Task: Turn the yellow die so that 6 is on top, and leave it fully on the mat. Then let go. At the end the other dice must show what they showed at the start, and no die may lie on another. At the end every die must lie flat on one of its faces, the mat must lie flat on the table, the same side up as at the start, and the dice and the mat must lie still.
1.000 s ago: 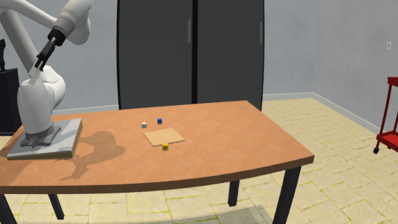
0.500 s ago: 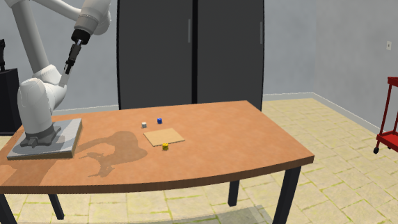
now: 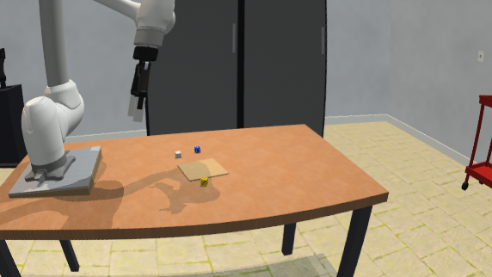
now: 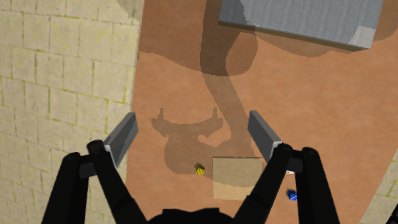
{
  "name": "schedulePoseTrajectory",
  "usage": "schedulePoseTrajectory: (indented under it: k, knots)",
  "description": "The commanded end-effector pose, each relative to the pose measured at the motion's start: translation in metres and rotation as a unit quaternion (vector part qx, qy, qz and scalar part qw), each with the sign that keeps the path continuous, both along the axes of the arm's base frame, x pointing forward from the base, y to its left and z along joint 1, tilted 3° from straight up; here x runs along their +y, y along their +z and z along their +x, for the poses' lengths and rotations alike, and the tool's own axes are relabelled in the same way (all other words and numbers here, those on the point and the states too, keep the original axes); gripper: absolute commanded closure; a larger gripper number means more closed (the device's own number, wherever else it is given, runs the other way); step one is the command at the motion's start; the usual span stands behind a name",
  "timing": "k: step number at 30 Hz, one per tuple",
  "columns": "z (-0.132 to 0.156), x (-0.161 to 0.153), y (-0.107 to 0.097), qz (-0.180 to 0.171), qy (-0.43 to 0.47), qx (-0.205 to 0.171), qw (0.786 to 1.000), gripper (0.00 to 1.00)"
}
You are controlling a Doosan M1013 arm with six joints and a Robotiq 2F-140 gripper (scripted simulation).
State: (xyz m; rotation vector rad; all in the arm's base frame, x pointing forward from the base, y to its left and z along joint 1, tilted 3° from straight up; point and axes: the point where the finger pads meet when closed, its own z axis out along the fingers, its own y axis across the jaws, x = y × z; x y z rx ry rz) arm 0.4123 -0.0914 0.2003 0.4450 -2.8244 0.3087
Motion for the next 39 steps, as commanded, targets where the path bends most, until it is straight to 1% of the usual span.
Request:
schedulePoseTrajectory:
  k: [1,3,4,5,6,8,9,10,11,12,13,15,32,35,37,39]
  knots:
    - [0.056,0.012,-0.027,0.029,-0.020,-0.028,0.999,0.00]
    - [0.056,0.012,-0.027,0.029,-0.020,-0.028,0.999,0.00]
    - [0.088,0.018,-0.043,0.046,-0.035,-0.046,0.997,0.00]
    - [0.088,0.018,-0.043,0.046,-0.035,-0.046,0.997,0.00]
    - [0.115,0.023,-0.056,0.060,-0.050,-0.062,0.995,0.00]
    - [0.117,0.024,-0.057,0.060,-0.050,-0.062,0.995,0.00]
    - [0.141,0.027,-0.070,0.072,-0.062,-0.076,0.993,0.00]
    - [0.141,0.027,-0.070,0.072,-0.062,-0.076,0.993,0.00]
    - [0.161,0.030,-0.080,0.081,-0.073,-0.086,0.990,0.00]
    - [0.161,0.030,-0.080,0.081,-0.073,-0.086,0.990,0.00]
    - [0.175,0.032,-0.087,0.087,-0.081,-0.094,0.988,0.00]
    - [0.190,0.034,-0.095,0.094,-0.090,-0.103,0.986,0.00]
    - [0.193,0.034,-0.097,0.095,-0.092,-0.104,0.986,0.00]
    - [0.192,0.034,-0.103,0.095,-0.092,-0.104,0.986,0.00]
    - [0.192,0.034,-0.103,0.095,-0.092,-0.104,0.986,0.00]
    - [0.192,0.034,-0.112,0.095,-0.092,-0.104,0.986,0.00]
